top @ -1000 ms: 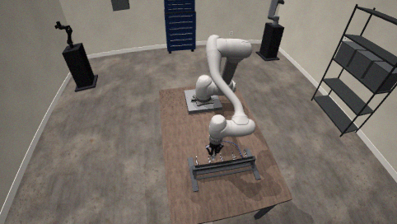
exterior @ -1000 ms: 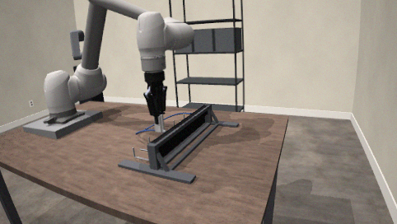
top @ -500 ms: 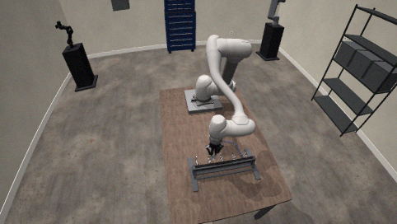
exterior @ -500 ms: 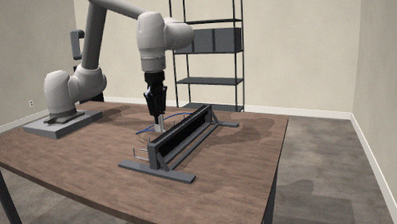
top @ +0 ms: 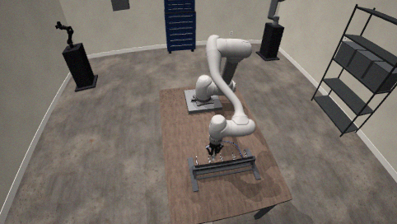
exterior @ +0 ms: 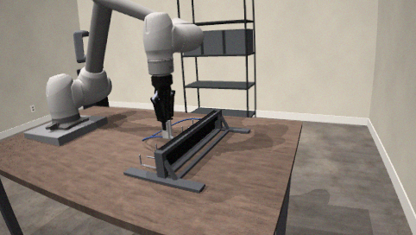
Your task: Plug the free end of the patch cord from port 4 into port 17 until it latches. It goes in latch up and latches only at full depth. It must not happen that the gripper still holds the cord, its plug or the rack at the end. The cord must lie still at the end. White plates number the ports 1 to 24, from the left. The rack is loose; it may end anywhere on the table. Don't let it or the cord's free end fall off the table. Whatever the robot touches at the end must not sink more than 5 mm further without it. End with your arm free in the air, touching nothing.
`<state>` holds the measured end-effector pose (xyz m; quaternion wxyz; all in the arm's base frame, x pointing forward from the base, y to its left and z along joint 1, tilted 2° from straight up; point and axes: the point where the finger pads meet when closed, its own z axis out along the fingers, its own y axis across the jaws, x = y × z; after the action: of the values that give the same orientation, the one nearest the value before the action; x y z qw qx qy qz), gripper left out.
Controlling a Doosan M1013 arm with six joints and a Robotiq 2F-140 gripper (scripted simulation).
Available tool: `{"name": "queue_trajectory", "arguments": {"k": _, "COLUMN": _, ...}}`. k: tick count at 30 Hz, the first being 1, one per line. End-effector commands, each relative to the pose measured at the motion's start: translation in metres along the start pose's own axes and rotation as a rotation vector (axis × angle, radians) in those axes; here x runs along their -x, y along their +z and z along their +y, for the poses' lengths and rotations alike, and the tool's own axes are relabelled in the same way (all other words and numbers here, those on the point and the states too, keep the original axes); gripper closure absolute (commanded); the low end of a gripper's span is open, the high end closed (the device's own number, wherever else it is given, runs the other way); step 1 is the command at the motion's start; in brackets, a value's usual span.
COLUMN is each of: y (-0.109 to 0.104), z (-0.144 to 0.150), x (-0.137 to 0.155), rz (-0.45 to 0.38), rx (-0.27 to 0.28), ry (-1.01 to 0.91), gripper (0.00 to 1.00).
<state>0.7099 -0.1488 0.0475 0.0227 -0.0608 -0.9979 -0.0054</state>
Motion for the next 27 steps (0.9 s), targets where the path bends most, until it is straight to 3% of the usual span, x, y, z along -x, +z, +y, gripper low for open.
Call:
{"name": "queue_trajectory", "arguments": {"k": 1, "y": 0.002, "z": 0.004, "x": 0.004, "rz": -0.003, "rx": 0.002, "ry": 0.003, "gripper": 1.00}}
{"name": "queue_trajectory", "arguments": {"k": 27, "y": 0.001, "z": 0.004, "x": 0.029, "rz": -0.003, "rx": 0.002, "ry": 0.004, "gripper": 1.00}}
